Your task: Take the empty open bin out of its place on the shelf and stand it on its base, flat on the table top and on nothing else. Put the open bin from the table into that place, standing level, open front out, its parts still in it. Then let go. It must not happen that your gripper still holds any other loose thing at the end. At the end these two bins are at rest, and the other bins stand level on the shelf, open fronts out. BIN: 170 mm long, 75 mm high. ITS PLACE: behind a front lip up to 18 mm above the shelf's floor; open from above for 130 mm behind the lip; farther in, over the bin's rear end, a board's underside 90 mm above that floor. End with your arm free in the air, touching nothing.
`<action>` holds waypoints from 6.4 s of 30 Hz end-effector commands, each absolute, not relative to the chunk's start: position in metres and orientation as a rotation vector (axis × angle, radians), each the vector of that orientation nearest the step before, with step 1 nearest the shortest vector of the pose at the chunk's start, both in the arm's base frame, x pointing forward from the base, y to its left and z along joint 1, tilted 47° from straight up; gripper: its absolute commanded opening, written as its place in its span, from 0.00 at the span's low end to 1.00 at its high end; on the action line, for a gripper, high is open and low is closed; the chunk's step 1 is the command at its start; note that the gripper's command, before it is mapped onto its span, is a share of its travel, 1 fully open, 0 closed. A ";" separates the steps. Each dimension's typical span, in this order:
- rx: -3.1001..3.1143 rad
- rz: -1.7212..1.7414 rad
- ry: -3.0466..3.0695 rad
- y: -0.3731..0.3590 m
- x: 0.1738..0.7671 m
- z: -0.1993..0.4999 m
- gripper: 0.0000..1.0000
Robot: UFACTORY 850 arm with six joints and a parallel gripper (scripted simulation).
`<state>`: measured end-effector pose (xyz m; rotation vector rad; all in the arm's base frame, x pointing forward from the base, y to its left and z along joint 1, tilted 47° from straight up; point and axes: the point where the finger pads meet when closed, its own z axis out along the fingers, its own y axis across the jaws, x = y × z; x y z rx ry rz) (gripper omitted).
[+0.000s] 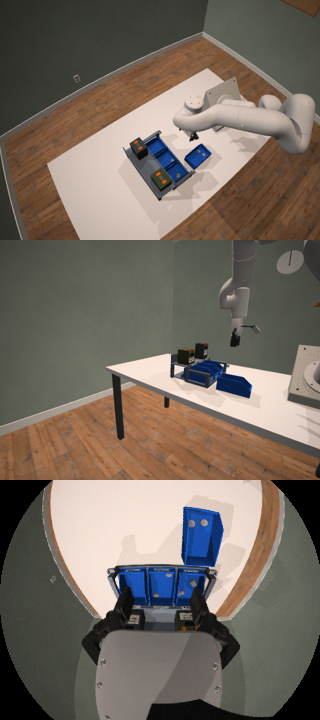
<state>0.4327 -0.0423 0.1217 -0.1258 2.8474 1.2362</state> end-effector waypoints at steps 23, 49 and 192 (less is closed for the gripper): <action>-0.126 1.235 2.847 -0.043 0.433 0.122 0.00; -0.126 1.235 2.847 -0.043 0.433 0.122 0.00; -0.192 1.224 2.826 0.161 0.373 0.143 0.26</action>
